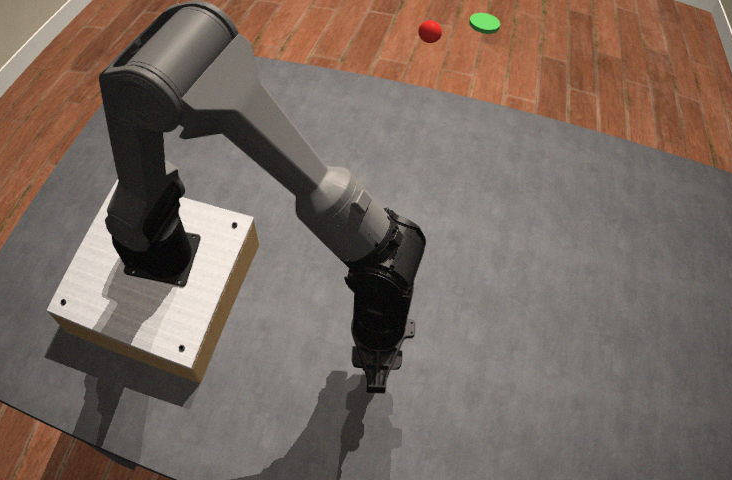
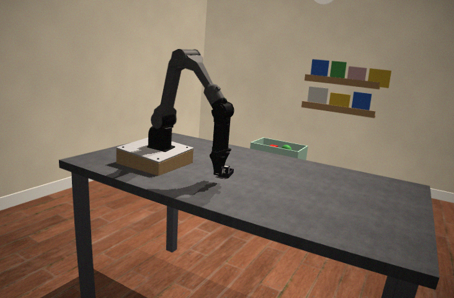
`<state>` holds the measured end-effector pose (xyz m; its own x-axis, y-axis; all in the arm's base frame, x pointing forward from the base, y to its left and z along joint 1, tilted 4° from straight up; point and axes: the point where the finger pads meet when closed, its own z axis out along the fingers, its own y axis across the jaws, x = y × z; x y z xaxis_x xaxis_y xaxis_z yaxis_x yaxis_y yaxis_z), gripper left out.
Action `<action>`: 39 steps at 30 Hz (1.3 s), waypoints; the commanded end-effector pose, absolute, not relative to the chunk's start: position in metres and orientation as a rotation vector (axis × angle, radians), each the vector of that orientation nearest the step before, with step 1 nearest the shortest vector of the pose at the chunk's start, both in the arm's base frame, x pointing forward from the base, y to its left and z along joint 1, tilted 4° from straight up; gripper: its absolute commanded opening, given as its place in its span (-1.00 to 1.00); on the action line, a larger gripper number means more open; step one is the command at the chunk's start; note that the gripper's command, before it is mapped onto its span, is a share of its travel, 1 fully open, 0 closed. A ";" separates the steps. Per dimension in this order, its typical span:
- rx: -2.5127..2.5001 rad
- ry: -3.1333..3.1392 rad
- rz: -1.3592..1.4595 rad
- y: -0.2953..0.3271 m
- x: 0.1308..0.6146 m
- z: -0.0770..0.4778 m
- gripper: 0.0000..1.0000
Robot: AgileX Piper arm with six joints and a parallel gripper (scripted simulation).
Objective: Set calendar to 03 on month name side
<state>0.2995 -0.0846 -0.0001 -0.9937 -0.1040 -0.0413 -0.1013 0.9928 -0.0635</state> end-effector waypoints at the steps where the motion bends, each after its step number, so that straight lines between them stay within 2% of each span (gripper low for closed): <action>1: -0.159 3.093 -0.096 -0.086 0.300 -0.010 -0.32; 10: -0.159 3.092 -0.096 -0.087 0.301 -0.030 -0.32; 39: -0.159 3.090 -0.097 -0.088 0.302 -0.029 -0.32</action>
<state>0.3018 -0.0871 -0.0293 -0.9936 -0.1044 -0.0426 -0.1015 0.9928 -0.0638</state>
